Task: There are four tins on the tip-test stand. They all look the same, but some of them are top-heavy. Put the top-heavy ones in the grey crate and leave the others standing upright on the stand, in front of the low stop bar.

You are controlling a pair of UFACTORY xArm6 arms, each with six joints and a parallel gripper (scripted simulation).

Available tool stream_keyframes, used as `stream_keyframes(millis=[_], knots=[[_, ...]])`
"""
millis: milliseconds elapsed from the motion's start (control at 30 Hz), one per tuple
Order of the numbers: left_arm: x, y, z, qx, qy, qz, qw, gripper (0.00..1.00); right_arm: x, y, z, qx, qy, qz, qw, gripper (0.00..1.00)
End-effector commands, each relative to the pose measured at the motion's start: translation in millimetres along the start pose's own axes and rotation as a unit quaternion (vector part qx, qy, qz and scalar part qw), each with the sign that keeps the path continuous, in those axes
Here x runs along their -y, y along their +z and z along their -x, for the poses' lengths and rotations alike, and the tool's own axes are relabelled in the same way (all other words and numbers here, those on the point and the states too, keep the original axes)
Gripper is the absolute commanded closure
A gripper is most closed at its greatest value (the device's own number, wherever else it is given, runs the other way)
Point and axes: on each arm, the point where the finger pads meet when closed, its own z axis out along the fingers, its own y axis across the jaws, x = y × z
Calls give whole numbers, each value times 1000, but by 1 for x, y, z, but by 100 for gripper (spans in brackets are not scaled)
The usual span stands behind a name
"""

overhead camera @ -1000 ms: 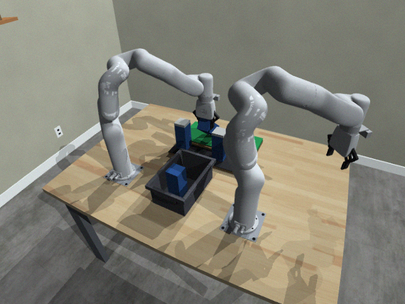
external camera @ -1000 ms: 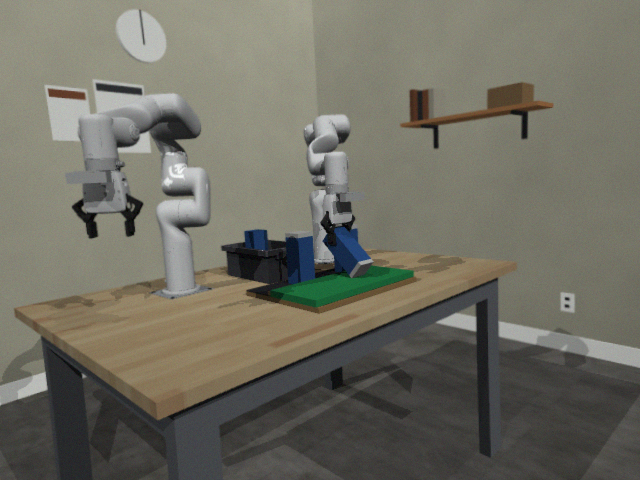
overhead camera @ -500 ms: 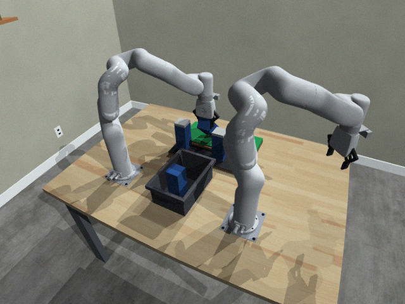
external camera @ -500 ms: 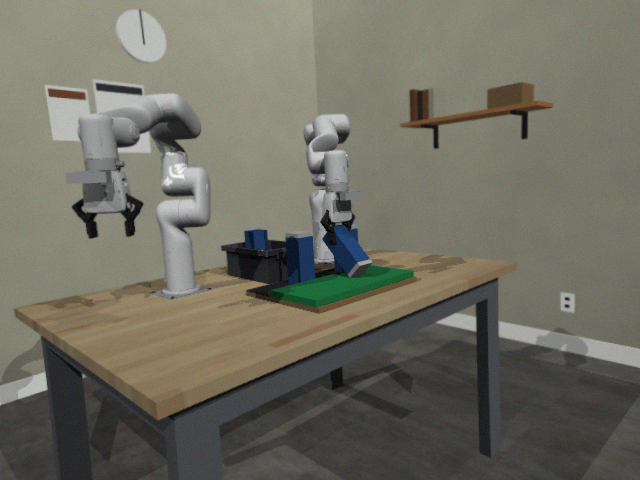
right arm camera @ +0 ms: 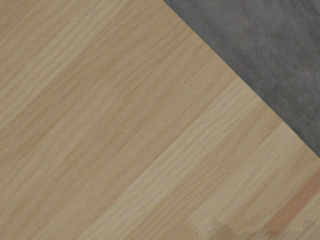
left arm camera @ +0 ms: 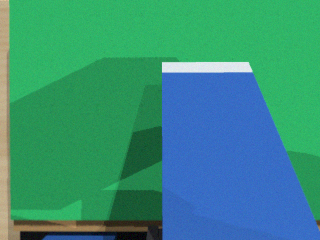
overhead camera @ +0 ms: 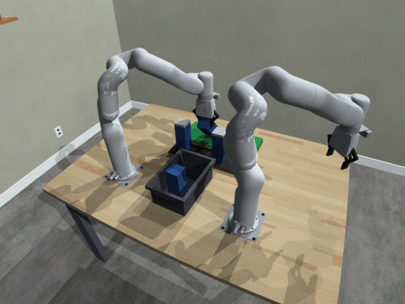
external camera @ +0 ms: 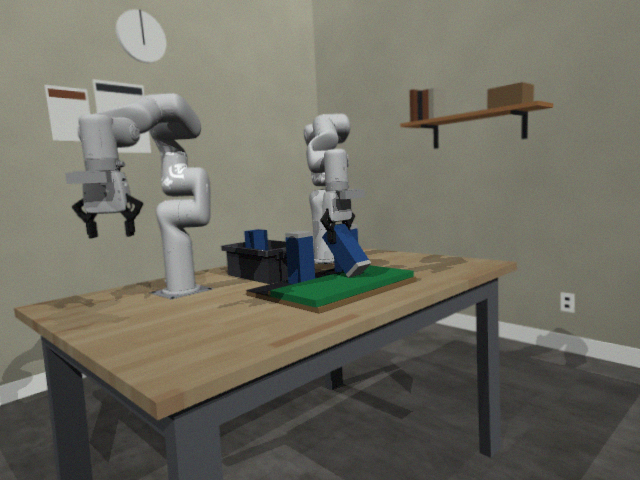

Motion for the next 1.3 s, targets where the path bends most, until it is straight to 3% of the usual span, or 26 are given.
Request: stream_keyframes(millis=[0,1267], knots=[[-1,-4,-1,-2,0,2,1000,26,0,-2,-1,-2,0,0,1000,0],[-1,-15,-1,-2,0,2,1000,26,0,-2,-1,-2,0,0,1000,0]])
